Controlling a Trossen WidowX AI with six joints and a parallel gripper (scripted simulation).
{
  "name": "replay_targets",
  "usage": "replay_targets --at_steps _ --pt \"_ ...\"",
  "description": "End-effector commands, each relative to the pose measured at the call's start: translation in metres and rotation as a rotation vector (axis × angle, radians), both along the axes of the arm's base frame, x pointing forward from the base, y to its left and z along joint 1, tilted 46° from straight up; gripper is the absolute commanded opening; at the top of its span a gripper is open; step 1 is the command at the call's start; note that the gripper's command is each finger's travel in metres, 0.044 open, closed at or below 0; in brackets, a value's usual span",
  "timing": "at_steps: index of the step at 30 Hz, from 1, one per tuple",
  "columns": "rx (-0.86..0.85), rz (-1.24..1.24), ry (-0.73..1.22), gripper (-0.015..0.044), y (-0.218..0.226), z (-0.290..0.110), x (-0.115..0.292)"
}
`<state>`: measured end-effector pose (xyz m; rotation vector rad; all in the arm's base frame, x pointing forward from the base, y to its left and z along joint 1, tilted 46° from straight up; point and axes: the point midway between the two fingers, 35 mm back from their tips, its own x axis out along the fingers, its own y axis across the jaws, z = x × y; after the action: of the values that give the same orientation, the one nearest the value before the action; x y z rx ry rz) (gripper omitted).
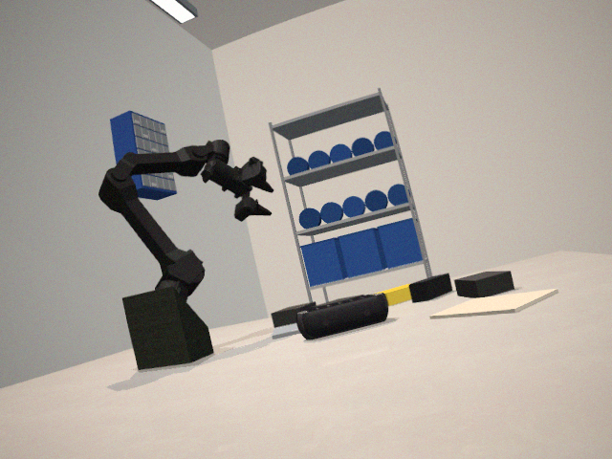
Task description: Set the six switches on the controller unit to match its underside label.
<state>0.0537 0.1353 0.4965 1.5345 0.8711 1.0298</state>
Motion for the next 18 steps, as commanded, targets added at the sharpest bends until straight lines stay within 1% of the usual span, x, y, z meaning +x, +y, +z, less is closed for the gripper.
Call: replay_targets --at_steps 1,4,6,10,15,18 --pt "0.000 0.000 0.000 0.0374 0.000 0.000 0.000" --pt "-0.005 -0.002 0.008 0.0295 0.002 -0.002 0.002" --pt "-0.044 -0.023 0.077 0.0243 0.017 -0.015 0.016" --pt "-0.145 -0.100 0.301 0.0138 0.050 -0.061 0.062" --pt "-0.225 -0.212 0.587 0.0006 0.067 -0.124 0.117" --pt "-0.254 -0.296 0.782 0.0000 0.066 -0.167 0.149"
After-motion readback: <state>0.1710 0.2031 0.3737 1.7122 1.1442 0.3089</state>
